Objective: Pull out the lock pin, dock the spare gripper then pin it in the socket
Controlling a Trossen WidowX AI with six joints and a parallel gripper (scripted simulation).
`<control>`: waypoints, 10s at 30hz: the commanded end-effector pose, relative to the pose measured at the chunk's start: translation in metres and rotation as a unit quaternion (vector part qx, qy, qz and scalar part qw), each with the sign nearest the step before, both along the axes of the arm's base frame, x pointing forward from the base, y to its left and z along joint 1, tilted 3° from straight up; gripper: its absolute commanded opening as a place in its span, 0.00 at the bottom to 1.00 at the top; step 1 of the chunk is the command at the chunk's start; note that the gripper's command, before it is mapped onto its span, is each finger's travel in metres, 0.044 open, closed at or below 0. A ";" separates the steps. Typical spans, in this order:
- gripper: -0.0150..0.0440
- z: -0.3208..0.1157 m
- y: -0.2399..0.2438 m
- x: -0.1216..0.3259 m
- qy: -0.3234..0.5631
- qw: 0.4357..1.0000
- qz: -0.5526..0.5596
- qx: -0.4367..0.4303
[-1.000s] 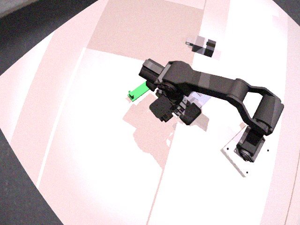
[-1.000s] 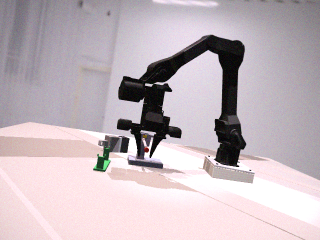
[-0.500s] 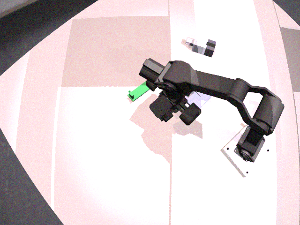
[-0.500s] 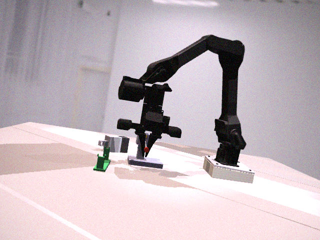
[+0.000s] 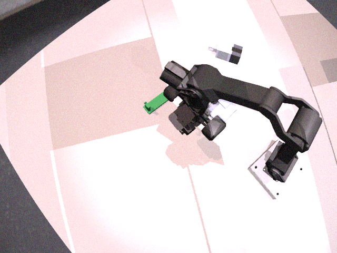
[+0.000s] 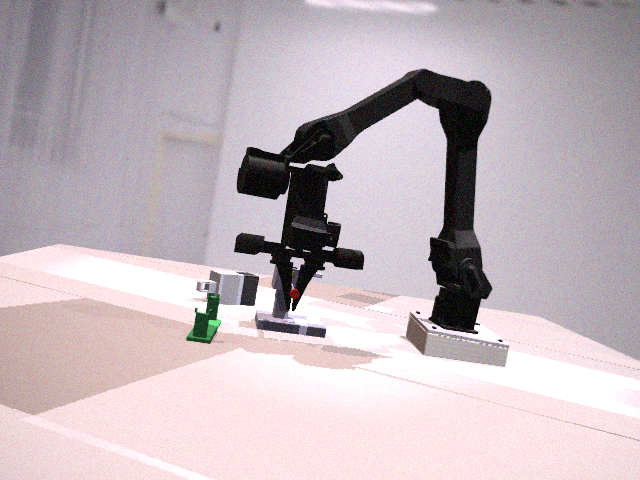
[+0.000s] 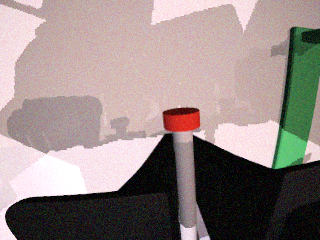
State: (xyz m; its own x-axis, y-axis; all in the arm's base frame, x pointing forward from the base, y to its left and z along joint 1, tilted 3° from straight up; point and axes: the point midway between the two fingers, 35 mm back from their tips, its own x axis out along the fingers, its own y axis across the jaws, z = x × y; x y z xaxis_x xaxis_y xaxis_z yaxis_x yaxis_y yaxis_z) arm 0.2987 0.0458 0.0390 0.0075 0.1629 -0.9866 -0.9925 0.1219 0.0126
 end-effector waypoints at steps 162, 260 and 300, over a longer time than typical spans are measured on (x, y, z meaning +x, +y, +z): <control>0.25 0.049 0.080 0.138 0.023 0.999 -0.045 0.007; 0.59 0.051 0.077 0.129 0.053 0.998 -0.045 0.000; 0.56 0.024 0.017 0.126 -0.002 0.999 -0.044 -0.017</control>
State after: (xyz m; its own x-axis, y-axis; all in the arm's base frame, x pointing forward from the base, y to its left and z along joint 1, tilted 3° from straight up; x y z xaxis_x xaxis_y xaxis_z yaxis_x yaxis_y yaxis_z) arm 0.4245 0.0631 0.0680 0.0264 0.1316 -0.9909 -0.9781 0.2080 0.0015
